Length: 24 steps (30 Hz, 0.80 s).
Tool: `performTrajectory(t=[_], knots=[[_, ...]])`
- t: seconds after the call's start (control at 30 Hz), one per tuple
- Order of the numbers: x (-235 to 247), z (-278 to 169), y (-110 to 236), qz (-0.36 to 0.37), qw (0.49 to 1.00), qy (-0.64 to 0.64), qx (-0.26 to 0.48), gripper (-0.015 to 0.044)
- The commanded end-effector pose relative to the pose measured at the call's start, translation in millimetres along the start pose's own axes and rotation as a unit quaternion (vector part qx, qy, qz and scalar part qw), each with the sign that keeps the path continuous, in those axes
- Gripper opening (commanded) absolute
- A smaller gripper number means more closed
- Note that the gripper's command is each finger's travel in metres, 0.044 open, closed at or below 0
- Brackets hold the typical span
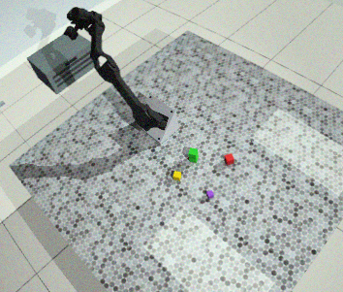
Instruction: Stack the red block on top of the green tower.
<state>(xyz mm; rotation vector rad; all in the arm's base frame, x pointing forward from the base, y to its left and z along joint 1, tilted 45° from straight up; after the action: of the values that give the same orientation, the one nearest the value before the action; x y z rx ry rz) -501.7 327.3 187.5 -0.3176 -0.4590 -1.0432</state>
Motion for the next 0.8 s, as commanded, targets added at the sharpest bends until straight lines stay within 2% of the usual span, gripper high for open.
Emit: performTrajectory(t=[0.0, 0.03, 0.3, 0.43, 0.67, 0.77], knots=[[-1, 0, 2, -0.004, 1.000, -0.002, -0.001, 0.0426], [-5, 2, 9, -0.015, 1.000, -0.009, -0.006, 0.0440], [-49, 11, 110, -0.171, 0.977, -0.109, -0.069, 0.0440], [-59, 1, 149, -0.210, 0.963, -0.147, -0.082, 0.0440], [-73, -2, 231, -0.316, 0.914, -0.215, -0.134, 0.0440], [-74, -7, 276, -0.370, 0.883, -0.243, -0.157, 0.0440]])
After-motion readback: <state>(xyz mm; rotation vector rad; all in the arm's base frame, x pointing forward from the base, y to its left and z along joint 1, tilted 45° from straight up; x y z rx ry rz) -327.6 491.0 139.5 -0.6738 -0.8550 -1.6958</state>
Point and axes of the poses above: the point midway between the two fingers, 35 mm back from their tips, its own y axis back along the fingers, its own x axis across the jaws, z = x × y, the point moved 10 cm from there along y, back along the fingers, and after that the axes turned 4 degrees about y, right-handed, at the moved point
